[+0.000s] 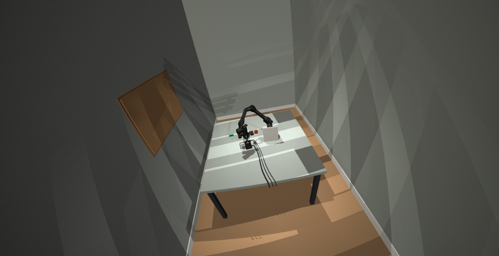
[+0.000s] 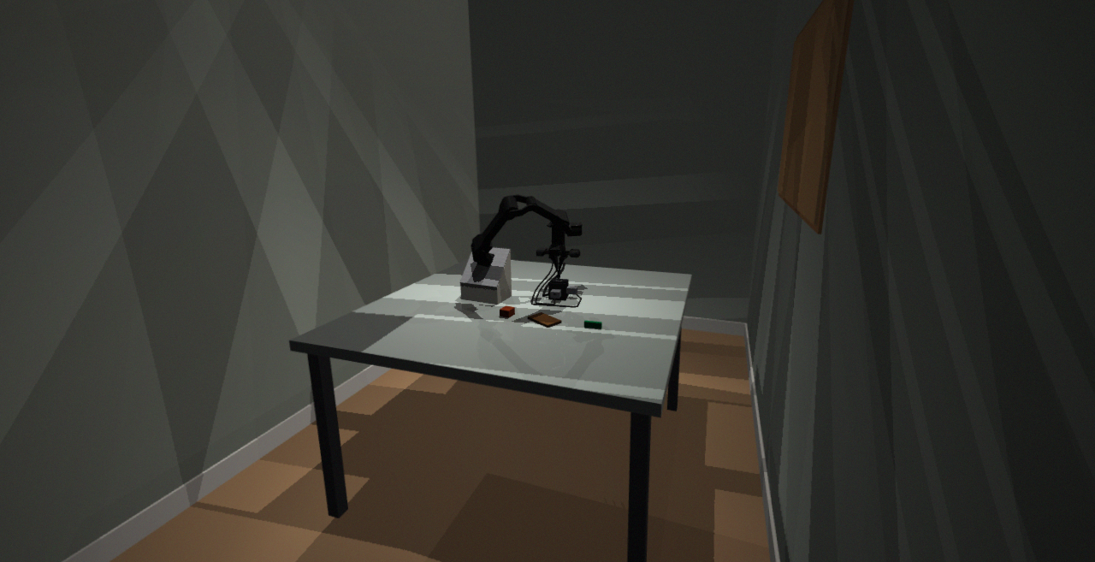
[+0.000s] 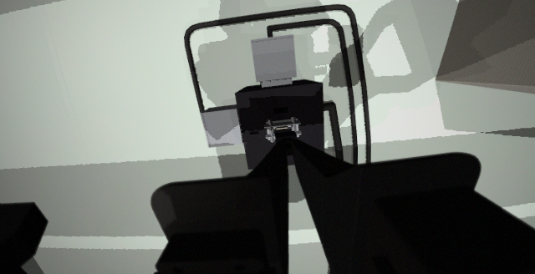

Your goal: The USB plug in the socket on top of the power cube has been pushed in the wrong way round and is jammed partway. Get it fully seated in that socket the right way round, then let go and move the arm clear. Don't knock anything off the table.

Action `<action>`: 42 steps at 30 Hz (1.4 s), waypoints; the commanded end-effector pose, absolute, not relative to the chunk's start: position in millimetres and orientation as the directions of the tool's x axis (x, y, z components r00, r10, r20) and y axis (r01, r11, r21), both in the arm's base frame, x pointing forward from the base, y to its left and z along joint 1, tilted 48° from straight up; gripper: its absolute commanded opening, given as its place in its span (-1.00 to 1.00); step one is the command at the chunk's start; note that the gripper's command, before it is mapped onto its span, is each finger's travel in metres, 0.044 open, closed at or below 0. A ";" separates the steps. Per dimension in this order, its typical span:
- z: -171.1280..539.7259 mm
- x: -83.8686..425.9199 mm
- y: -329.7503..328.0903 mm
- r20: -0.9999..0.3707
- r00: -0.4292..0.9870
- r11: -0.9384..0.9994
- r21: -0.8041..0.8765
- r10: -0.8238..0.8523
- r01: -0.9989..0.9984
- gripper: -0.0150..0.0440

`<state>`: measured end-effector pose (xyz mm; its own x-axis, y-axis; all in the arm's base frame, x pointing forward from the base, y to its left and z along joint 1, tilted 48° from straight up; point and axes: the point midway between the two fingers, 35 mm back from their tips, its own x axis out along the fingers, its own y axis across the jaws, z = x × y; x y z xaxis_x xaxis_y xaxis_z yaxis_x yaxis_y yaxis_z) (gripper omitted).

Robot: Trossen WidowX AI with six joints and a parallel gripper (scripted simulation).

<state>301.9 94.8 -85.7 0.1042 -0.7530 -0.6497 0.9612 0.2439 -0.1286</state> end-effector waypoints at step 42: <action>-89.6 302.9 90.1 -0.646 0.108 0.248 -0.129 -0.756 0.960 -0.49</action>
<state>302.4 91.1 -89.1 0.1043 -0.7531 -0.6496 0.9612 0.2440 -0.1286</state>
